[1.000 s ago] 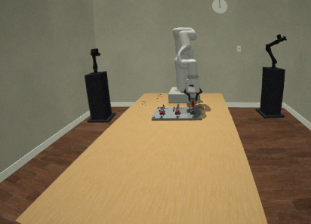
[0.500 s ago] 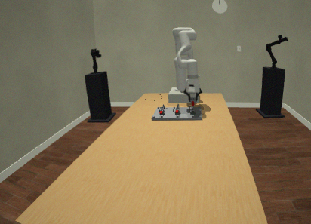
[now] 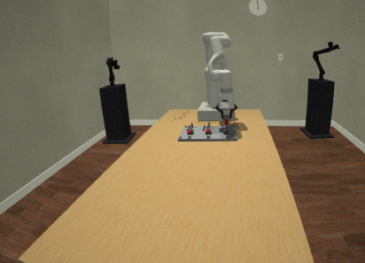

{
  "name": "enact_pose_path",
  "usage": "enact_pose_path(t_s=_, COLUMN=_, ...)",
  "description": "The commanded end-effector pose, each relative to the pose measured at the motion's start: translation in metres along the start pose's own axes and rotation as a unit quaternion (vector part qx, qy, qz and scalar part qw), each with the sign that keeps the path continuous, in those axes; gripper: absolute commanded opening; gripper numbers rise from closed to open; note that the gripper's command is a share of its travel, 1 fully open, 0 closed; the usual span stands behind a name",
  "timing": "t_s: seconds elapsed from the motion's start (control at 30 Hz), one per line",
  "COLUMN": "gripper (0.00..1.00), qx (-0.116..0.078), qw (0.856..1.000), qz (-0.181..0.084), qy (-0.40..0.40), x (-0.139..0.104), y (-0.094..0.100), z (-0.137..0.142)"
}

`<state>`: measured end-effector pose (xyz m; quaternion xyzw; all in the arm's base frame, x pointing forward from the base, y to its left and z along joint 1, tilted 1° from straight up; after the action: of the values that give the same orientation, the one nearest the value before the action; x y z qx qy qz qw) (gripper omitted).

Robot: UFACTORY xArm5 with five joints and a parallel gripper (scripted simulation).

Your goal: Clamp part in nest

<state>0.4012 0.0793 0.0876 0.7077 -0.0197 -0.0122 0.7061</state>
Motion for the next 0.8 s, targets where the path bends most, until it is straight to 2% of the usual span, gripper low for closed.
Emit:
enact_pose_path(t_s=0.0, gripper=0.0, qx=0.0, qw=1.0, qz=0.002, qy=0.0, x=0.001, y=-0.001, z=0.0)
enact_pose_path(t_s=0.77, gripper=0.0, qx=0.0, qw=1.0, qz=0.002, qy=0.0, x=0.004, y=-0.029, z=-0.001)
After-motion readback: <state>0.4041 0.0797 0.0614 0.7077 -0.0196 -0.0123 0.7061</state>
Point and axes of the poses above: the point where the finger pads meet when closed, its own y axis back along the fingers, its own z axis across the jaws, x = y × z, the point moved 6 cm from there along y, back along the fingers, and after that the axes turned 1 degree about y, right-handed, at the moved point
